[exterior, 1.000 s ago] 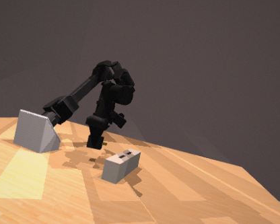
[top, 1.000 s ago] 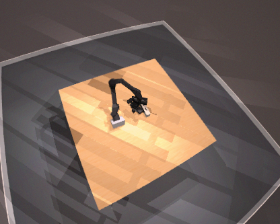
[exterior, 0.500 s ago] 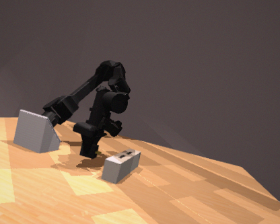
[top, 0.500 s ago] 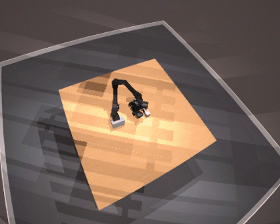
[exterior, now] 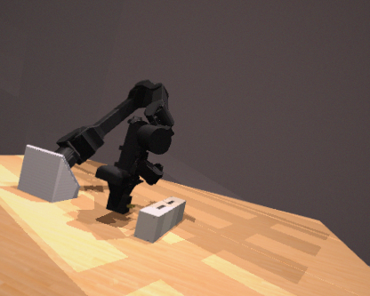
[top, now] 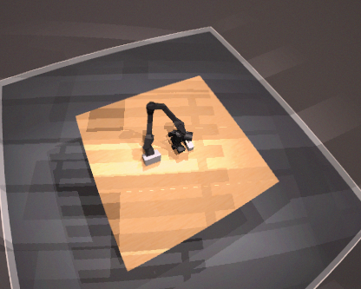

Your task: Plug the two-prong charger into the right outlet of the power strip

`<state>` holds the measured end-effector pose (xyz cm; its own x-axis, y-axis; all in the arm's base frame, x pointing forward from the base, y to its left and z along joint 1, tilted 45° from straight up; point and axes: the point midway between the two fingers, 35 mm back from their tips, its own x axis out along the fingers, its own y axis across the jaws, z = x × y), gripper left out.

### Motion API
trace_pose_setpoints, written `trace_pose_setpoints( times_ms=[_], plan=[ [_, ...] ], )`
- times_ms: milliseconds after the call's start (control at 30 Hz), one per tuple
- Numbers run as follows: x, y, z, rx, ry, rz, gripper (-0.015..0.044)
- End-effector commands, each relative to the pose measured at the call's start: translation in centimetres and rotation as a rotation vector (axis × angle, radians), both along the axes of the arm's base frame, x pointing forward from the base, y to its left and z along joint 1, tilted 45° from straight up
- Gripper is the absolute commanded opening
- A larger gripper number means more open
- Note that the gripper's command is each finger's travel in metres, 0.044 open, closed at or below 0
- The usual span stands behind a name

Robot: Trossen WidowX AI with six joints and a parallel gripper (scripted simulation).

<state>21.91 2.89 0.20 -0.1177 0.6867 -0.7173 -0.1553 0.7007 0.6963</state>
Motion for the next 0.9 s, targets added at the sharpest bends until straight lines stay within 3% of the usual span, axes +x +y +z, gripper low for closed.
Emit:
trace_pose_setpoints(
  times_ms=[0,867],
  plan=[
    [0.6,0.1,-0.1,0.000,0.003,-0.006,0.0000],
    [3.7,0.6,-0.5,-0.001,0.031,-0.036,0.0000]
  ],
)
